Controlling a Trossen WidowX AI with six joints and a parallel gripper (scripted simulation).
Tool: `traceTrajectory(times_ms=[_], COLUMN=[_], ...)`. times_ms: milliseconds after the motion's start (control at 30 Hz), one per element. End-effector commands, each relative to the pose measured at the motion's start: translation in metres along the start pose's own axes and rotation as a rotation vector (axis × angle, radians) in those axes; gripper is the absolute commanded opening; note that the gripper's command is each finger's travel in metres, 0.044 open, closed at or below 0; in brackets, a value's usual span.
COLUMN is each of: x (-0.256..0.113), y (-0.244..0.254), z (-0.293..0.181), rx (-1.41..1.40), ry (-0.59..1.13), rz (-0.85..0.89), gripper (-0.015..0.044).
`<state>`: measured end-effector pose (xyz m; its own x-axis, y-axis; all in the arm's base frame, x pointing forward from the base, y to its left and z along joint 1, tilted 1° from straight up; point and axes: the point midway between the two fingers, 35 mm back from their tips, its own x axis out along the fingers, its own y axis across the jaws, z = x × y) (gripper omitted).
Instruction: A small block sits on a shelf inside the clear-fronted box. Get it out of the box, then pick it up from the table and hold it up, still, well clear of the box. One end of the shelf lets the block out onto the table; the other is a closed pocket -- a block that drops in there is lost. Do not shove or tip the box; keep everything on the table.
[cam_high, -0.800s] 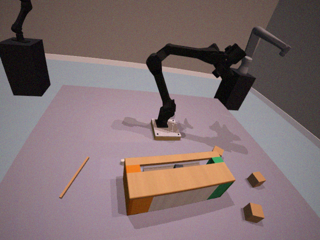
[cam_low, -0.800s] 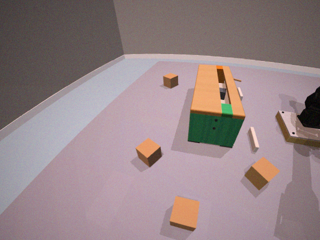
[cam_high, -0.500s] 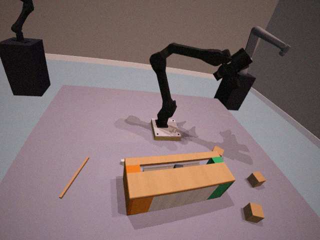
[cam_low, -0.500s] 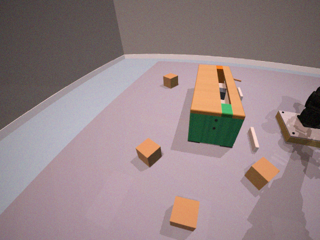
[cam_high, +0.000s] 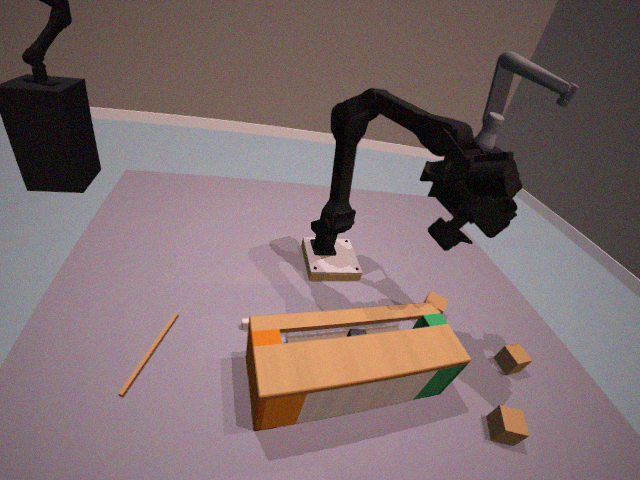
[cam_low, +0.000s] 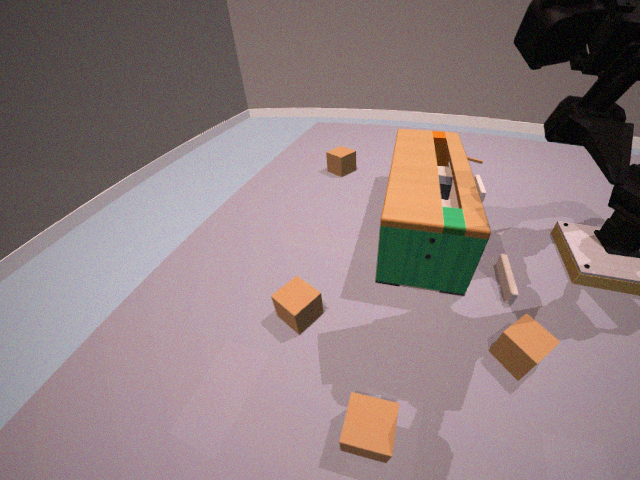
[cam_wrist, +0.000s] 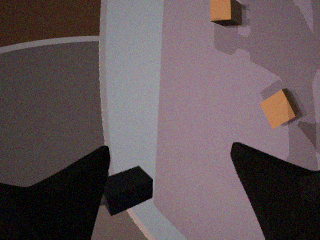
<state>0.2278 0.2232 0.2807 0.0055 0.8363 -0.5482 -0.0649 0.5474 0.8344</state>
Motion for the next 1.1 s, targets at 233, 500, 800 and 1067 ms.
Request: traceTrajectory(times_ms=[233, 500, 800, 1067], x=[-0.088, -0.176, -0.191, -0.185], y=[-0.141, -0.245, -0.262, -0.271], z=[0.075, 0.059, 0.049, 0.05], rx=[0.787, 1.403, 1.512, 1.512], ry=[-0.312, -0.482, -0.503, -0.503], rz=[-0.325, -0.497, -0.522, -0.522], gripper=[0.04, 0.04, 0.04, 0.04])
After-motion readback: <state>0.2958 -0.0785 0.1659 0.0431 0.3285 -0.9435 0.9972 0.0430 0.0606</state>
